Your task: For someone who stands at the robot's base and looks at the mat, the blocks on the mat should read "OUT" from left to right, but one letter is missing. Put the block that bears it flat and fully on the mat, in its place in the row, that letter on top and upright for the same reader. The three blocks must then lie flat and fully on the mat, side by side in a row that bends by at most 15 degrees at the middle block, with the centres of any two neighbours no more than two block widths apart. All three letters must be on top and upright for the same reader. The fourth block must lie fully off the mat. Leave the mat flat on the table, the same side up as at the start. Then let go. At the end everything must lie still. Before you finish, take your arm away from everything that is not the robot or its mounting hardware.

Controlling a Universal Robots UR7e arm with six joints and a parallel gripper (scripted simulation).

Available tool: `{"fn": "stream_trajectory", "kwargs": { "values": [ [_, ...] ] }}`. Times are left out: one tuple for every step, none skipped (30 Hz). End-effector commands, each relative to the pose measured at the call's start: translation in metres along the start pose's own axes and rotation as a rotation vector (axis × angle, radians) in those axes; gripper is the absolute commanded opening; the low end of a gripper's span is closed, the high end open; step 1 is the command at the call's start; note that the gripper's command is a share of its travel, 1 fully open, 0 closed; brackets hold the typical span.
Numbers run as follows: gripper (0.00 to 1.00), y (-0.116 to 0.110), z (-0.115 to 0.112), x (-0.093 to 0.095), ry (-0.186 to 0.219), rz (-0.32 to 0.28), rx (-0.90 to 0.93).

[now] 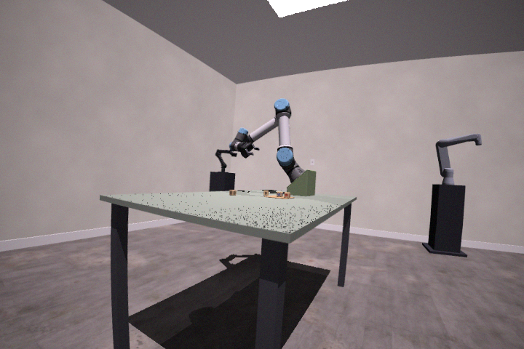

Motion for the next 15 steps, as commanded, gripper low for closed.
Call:
{"fn": "stream_trajectory", "kwargs": {
  "values": [
    [1.00,0.005,-0.003,0.009,-0.060,0.071,0.063],
    [1.00,0.007,-0.004,0.011,-0.075,0.093,0.081],
    [1.00,0.009,-0.005,0.014,-0.090,0.116,0.099],
    [1.00,0.010,-0.006,0.017,-0.105,0.141,0.118],
    [1.00,0.012,-0.007,0.020,-0.117,0.164,0.134],
    [1.00,0.013,-0.008,0.023,-0.129,0.187,0.151],
    [1.00,0.014,-0.009,0.025,-0.140,0.212,0.168],
    [1.00,0.016,-0.011,0.028,-0.150,0.237,0.185],
    [1.00,0.017,-0.012,0.031,-0.159,0.262,0.201],
    [1.00,0.018,-0.013,0.034,-0.167,0.288,0.217],
    [1.00,0.019,-0.015,0.038,-0.175,0.314,0.233],
    [1.00,0.021,-0.016,0.041,-0.181,0.340,0.248],
    [1.00,0.021,-0.016,0.041,-0.181,0.340,0.248],
    [1.00,0.021,-0.016,0.041,-0.181,0.340,0.248],
    [1.00,0.022,-0.018,0.045,-0.187,0.374,0.268]
  ]
}}
Point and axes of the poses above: the point where the finger pads meet when closed, its own x axis out along the fingers, its own z axis across the jaws, y = z × x, the point moved 9 cm from there along -x, back along the fingers, and after that the axes turned 2 degrees about x, right-handed, at the moved point
